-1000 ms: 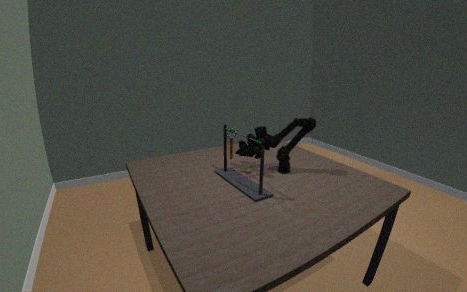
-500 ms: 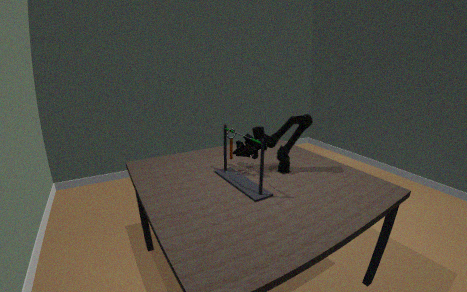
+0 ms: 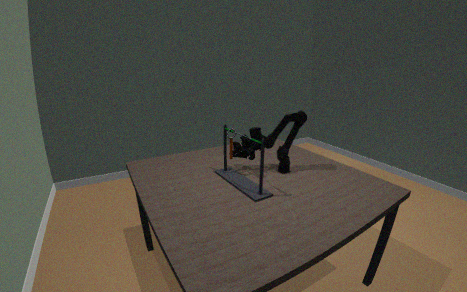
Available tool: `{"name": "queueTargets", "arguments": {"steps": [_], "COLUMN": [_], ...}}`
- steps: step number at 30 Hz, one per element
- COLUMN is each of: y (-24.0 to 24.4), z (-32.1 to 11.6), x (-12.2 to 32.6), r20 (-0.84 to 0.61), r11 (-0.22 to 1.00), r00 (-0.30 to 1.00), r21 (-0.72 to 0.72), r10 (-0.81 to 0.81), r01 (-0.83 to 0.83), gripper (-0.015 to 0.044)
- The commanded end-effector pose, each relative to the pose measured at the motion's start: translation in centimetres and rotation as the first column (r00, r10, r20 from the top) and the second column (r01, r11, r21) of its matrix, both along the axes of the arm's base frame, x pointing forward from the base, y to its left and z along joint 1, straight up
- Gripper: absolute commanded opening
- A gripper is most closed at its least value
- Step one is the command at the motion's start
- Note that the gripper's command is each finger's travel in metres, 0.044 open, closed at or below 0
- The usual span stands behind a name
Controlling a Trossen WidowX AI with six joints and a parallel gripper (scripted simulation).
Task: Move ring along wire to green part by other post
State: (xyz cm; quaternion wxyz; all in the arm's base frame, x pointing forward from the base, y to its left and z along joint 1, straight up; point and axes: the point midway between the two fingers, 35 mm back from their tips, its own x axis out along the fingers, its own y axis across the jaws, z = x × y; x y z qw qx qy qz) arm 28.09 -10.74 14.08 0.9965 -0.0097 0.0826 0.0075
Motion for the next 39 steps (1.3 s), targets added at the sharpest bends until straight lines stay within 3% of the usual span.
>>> {"name": "queueTargets", "arguments": {"steps": [1,21,39], "y": [-0.1,0.4,0.4], "z": [-0.1,-0.9,-0.9], "x": [0.7,3.7,3.8], "r20": [0.000,0.006,0.006], "r11": [1.000,1.000,1.000], "r00": [1.000,1.000,1.000], "r21": [0.007,0.009,0.009], "r10": [-0.004,-0.004,-0.004], "r01": [0.004,0.004,0.004], "gripper": [0.0160,0.0160,0.0160]}}
